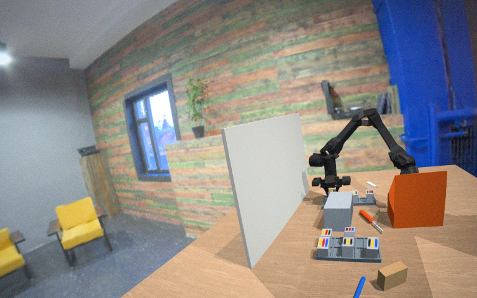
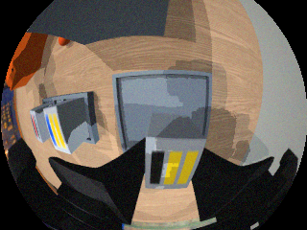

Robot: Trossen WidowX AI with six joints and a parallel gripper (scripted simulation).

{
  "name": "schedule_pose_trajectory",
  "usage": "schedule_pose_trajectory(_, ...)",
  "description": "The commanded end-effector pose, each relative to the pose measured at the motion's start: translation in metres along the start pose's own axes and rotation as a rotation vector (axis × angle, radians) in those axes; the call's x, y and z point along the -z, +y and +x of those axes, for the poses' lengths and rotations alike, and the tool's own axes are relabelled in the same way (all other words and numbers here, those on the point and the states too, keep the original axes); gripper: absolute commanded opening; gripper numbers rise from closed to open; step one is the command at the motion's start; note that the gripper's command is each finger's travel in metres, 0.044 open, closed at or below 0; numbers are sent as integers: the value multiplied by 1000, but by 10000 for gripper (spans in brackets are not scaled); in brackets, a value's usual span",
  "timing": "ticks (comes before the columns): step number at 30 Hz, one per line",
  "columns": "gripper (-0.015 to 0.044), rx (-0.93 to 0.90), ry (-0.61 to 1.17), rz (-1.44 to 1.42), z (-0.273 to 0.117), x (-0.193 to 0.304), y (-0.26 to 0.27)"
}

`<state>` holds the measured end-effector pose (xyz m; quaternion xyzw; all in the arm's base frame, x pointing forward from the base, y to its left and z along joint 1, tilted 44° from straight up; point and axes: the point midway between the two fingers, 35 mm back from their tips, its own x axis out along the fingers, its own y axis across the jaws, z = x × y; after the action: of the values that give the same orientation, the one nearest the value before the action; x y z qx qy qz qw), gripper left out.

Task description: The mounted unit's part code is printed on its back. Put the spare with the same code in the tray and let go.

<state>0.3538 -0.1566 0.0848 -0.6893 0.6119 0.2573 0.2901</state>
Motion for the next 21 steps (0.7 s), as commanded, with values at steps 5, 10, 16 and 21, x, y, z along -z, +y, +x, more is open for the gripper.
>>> schedule_pose_trajectory(5,131,0,0,0,0,0,0)
schedule_pose_trajectory(10,263,0,0,0,0,0,0)
schedule_pose_trajectory(16,420,0,0,0,0,0,0)
schedule_pose_trajectory(21,440,0,-9,-2,-43,-2,-4)
